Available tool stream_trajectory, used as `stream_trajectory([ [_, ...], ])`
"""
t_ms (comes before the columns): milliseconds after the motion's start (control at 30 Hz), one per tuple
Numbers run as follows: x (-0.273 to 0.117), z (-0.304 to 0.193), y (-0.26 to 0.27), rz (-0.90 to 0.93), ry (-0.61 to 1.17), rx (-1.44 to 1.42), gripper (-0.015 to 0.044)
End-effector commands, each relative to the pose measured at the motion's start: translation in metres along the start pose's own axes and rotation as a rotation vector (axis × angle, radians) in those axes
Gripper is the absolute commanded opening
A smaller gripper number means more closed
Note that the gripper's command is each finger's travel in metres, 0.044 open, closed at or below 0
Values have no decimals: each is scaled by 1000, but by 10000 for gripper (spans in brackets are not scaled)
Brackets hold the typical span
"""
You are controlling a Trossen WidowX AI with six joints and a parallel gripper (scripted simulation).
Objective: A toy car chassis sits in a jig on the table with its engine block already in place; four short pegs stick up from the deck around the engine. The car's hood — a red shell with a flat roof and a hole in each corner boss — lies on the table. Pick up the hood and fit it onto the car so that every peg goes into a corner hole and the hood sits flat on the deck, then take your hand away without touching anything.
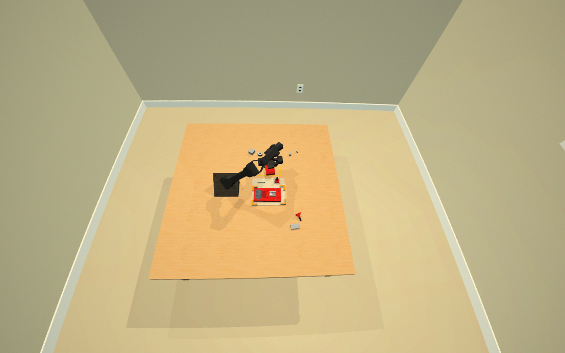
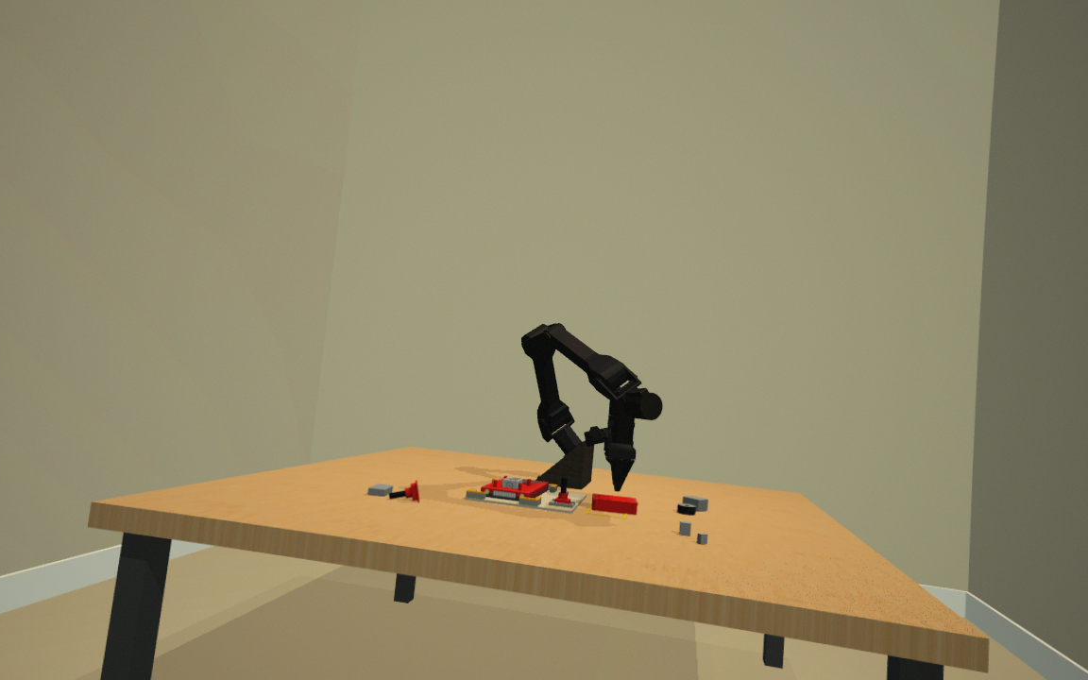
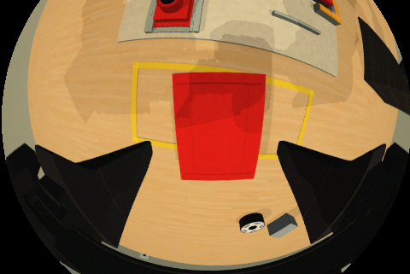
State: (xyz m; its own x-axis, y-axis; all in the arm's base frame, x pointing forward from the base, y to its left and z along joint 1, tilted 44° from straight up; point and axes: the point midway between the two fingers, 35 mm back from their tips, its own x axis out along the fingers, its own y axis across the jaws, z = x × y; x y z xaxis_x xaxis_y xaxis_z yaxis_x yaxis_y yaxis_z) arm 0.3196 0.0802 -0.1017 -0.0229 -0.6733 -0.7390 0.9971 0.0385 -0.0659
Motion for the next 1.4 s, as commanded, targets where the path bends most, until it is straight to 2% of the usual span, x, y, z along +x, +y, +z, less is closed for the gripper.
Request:
stream_trajectory([
  [0,7,1,-3,-6,-8,-8,440],
  [1367,29,1,-3,-6,-9,-8,440],
])
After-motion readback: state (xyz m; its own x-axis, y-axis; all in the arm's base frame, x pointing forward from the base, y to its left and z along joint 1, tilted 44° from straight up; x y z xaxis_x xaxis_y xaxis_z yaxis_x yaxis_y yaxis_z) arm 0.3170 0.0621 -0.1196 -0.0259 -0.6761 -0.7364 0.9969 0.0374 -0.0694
